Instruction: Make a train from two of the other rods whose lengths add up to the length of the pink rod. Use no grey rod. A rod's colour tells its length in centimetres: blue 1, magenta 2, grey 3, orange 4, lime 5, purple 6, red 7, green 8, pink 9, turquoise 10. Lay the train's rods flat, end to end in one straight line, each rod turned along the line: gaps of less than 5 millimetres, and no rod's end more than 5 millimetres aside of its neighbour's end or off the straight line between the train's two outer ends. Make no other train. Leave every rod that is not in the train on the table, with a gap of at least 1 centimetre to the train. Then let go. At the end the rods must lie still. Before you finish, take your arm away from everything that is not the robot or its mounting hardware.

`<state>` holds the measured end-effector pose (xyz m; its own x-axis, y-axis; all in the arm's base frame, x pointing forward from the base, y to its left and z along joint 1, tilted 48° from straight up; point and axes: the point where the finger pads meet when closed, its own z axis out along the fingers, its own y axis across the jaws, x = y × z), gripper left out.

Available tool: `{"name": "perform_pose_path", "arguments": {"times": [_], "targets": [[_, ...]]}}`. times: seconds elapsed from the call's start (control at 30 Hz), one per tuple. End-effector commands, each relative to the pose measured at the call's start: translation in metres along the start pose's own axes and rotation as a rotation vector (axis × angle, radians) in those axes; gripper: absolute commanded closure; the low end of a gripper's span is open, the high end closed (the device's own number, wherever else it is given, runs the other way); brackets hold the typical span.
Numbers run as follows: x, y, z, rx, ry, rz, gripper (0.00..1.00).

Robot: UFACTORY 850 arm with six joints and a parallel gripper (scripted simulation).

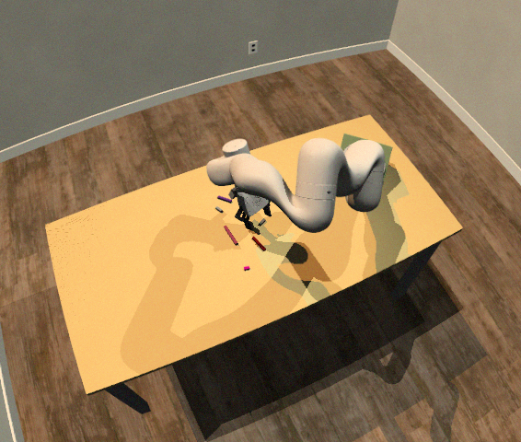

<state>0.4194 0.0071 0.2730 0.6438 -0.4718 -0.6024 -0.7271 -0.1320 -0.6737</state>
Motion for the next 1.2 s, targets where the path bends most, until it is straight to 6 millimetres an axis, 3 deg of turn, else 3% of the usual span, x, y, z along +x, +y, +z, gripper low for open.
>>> {"name": "perform_pose_path", "arguments": {"times": [0.0,1.17], "targets": [[0.023,0.003,-0.005,0.004,0.068,0.153,0.00],[0.137,0.039,-0.051,0.184,0.384,0.989,0.00]]}}
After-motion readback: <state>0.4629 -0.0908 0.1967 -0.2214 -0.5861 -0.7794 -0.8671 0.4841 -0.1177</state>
